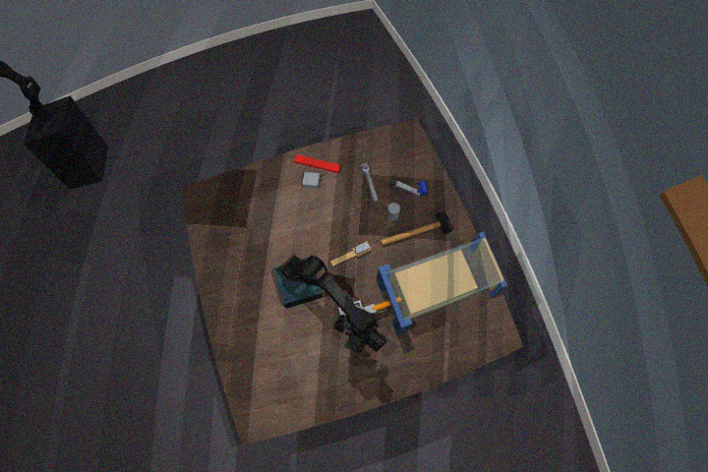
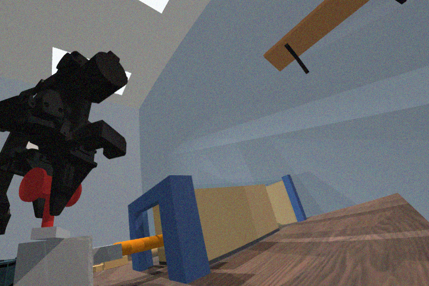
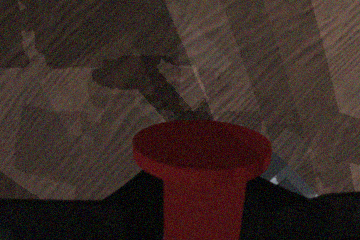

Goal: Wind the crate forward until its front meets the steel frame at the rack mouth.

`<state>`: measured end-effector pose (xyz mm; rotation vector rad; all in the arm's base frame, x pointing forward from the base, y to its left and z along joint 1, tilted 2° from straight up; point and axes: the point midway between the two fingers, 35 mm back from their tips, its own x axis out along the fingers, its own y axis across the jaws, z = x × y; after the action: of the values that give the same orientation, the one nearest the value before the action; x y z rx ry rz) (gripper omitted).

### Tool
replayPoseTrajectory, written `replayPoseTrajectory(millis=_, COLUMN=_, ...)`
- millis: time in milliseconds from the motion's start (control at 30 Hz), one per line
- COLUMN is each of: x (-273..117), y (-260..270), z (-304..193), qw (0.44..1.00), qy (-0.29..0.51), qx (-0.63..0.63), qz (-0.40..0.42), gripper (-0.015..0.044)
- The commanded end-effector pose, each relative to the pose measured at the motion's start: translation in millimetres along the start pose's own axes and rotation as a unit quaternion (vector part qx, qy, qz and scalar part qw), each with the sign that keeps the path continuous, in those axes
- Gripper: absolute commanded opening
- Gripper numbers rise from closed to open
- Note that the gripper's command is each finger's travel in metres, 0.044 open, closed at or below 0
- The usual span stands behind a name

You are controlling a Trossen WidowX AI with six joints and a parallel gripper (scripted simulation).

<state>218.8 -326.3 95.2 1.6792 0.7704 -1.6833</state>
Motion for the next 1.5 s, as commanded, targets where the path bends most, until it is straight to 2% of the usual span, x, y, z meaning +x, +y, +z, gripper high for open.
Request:
replayPoseTrajectory(millis=0, x=-2, y=12, z=-16, qw=1.0, qy=0.013, qx=-0.009, qz=0.013, gripper=0.0)
replayPoseTrajectory(millis=1467, x=-4, y=31, z=-65, qw=1.0, qy=0.016, qx=-0.009, qz=0.014, gripper=0.0)
